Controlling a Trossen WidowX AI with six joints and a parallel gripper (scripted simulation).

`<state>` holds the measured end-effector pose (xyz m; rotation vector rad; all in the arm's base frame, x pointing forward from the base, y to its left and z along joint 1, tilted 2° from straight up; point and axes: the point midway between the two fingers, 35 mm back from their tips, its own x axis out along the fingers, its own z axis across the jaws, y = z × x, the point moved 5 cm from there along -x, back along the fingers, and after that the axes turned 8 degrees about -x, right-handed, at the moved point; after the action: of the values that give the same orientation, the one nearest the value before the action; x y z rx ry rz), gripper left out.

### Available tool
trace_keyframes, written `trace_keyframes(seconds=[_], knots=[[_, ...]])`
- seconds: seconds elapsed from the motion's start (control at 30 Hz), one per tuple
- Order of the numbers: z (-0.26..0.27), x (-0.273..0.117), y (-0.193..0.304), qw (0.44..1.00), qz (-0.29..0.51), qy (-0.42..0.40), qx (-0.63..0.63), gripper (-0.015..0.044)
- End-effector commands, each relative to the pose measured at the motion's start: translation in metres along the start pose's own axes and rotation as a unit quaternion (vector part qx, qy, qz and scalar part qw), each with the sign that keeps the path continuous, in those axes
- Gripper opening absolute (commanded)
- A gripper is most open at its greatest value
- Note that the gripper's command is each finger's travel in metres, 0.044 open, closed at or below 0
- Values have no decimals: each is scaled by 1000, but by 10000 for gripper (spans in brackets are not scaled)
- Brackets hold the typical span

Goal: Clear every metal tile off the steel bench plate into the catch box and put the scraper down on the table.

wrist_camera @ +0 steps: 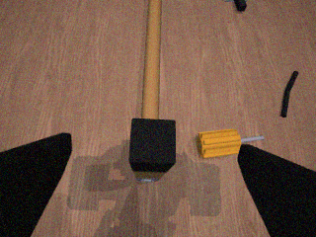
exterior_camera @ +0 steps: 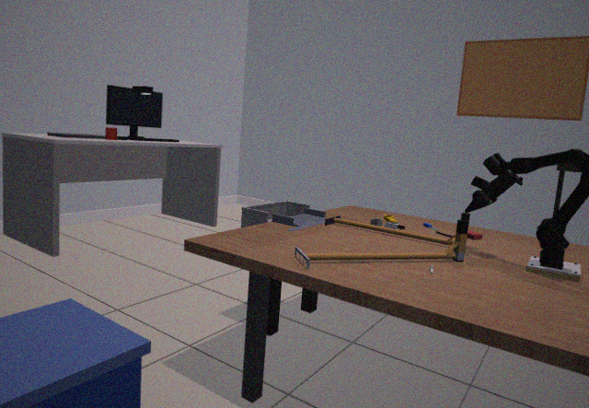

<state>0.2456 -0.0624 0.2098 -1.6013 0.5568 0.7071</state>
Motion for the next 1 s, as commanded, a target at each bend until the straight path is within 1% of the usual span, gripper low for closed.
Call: trace_keyframes(seconds=[0.0,0.23,0.73,0.97], knots=[[3,10,9,1000,24,0,-7,440],[3,8,8,1000,24,0,-7,440],[1,-38,-10,1000,28,-3,-12,440],[1,-33,-6,1000,28,-3,-12,440]])
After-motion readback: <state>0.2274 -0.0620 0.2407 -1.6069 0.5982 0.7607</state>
